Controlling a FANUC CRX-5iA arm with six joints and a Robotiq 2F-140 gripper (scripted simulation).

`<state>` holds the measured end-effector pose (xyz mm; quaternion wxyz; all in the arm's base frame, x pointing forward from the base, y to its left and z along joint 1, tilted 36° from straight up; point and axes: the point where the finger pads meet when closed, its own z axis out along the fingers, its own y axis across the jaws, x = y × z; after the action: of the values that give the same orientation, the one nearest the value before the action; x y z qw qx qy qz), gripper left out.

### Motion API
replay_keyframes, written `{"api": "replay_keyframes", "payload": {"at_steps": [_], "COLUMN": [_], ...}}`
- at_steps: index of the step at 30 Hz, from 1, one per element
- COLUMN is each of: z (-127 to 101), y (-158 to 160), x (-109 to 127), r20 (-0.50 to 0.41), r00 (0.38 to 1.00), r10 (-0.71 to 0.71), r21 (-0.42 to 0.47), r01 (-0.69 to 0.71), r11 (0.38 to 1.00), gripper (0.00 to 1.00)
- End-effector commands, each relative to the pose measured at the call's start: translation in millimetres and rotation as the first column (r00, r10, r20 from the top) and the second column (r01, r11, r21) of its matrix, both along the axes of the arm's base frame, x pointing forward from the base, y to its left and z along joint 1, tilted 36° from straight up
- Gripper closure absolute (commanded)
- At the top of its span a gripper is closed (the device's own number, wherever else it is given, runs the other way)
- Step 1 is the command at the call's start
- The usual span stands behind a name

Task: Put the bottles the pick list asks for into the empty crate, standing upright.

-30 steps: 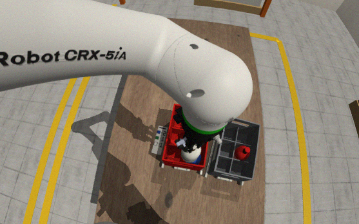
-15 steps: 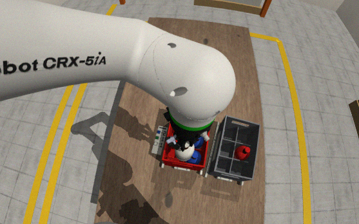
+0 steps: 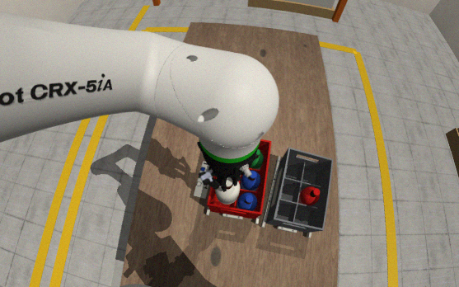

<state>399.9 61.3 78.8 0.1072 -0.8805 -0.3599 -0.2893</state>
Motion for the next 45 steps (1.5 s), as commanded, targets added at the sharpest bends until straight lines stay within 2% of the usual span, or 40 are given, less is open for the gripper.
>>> {"api": "replay_keyframes", "payload": {"at_steps": [1, 5, 45], "z": [4.0, 7.2, 5.4], "y": [7.6, 15.2, 11.0], "x": [-0.5, -1.4, -0.9], "r20": [0.001, 0.001, 0.001], "r00": [1.0, 1.0, 1.0], "r10": [-0.001, -0.001, -0.001], "r21": [-0.002, -0.001, -0.002], "r01": [0.001, 0.001, 0.001], "r11": [1.0, 1.0, 1.0], "gripper": [0.9, 0.9, 0.9]}}
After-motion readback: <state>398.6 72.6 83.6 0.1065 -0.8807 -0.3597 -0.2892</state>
